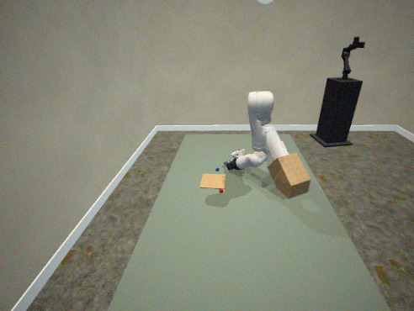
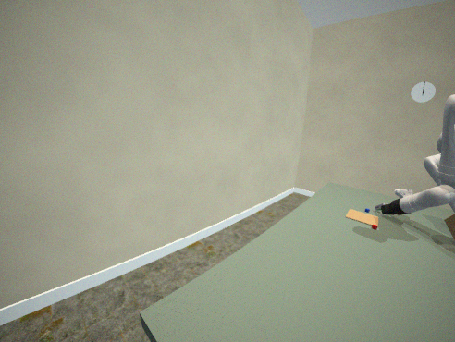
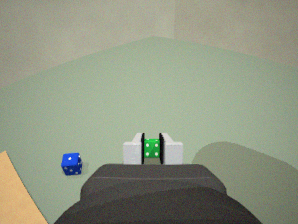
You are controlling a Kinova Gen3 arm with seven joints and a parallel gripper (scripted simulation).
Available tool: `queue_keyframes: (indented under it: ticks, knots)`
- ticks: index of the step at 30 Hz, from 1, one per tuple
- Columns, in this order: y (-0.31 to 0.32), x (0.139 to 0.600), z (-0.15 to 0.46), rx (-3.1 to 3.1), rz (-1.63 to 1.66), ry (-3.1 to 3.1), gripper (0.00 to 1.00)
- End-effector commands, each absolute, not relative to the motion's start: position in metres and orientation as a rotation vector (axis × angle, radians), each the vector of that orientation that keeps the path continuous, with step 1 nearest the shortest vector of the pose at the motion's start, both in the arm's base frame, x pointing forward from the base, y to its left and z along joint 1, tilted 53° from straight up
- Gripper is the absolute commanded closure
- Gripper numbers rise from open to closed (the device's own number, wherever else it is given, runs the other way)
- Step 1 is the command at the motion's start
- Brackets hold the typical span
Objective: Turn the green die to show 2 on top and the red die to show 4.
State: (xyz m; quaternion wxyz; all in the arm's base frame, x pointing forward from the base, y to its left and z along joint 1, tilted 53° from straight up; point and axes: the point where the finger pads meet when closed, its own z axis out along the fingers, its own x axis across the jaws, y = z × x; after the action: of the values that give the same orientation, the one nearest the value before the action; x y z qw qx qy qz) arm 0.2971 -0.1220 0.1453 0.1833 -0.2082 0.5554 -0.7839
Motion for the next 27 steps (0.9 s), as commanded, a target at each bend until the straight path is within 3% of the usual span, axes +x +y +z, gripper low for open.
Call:
queue_keyframes:
  ticks: [1,27]
  knots:
    - [-0.1230,0.2973,0.1452,-0.587,-2.214,1.564,0.66]
    - [-0.1269,0.2992,0.1419,-0.587,-2.214,1.564,0.66]
